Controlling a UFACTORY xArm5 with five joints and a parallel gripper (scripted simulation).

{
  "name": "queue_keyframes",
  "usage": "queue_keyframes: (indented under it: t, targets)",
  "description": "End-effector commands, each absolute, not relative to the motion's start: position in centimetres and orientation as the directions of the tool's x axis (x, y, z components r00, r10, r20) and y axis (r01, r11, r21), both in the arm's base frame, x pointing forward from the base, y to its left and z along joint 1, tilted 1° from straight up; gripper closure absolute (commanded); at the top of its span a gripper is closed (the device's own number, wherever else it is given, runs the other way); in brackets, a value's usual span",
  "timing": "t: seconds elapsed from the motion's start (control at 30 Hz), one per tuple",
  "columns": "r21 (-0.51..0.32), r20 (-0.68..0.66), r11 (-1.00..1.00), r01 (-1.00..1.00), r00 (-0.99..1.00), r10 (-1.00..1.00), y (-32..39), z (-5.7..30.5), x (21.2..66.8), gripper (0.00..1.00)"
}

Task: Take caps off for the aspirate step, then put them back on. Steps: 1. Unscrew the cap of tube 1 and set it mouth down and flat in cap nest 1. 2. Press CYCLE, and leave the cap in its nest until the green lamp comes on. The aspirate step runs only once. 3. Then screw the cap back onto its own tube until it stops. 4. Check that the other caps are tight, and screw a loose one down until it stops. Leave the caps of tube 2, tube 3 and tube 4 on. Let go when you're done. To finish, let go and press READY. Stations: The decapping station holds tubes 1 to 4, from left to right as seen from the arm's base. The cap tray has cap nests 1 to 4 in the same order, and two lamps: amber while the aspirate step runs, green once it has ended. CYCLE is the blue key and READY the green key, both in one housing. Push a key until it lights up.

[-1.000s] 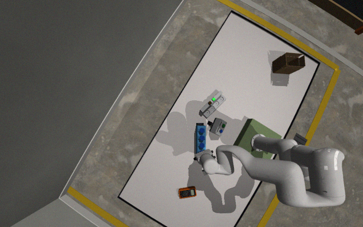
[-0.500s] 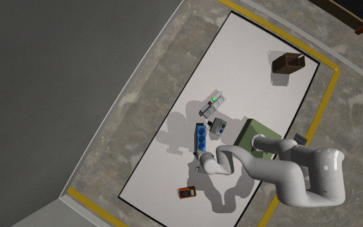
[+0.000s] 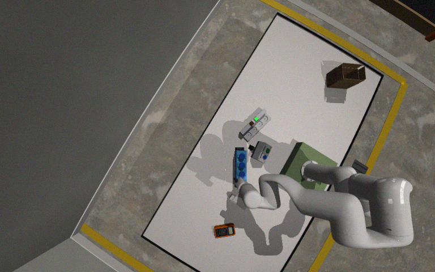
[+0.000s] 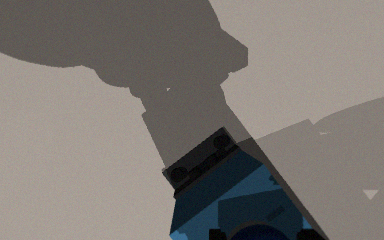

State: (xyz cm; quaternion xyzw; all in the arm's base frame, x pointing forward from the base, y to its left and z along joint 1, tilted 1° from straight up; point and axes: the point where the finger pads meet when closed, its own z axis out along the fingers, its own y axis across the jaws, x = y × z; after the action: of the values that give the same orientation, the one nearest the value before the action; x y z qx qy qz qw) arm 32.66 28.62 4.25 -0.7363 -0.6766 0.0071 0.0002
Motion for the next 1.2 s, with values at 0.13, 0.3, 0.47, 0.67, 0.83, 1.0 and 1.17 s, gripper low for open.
queue_keyframes:
  t: [0.13,0.3,0.47,0.67,0.83,1.0,1.17]
  targets:
    - [-0.004,-0.012,-0.111,0.994,0.111,0.994,28.7,4.4,32.7,0.54]
    - [-0.004,-0.012,-0.111,0.994,0.111,0.994,28.7,4.4,32.7,0.54]
    - [-0.004,-0.012,-0.111,0.994,0.111,0.994,28.7,5.0,32.7,0.54]
    - [-0.004,-0.012,-0.111,0.994,0.111,0.994,28.7,6.2,32.8,0.54]
    - [-0.004,-0.012,-0.111,0.994,0.111,0.994,28.7,7.7,32.8,0.54]
    - [-0.004,-0.012,-0.111,0.994,0.111,0.994,28.7,9.0,32.8,0.54]
    - [-0.005,-0.011,-0.028,1.0,0.028,1.0,28.0,9.0,33.2,0.54]
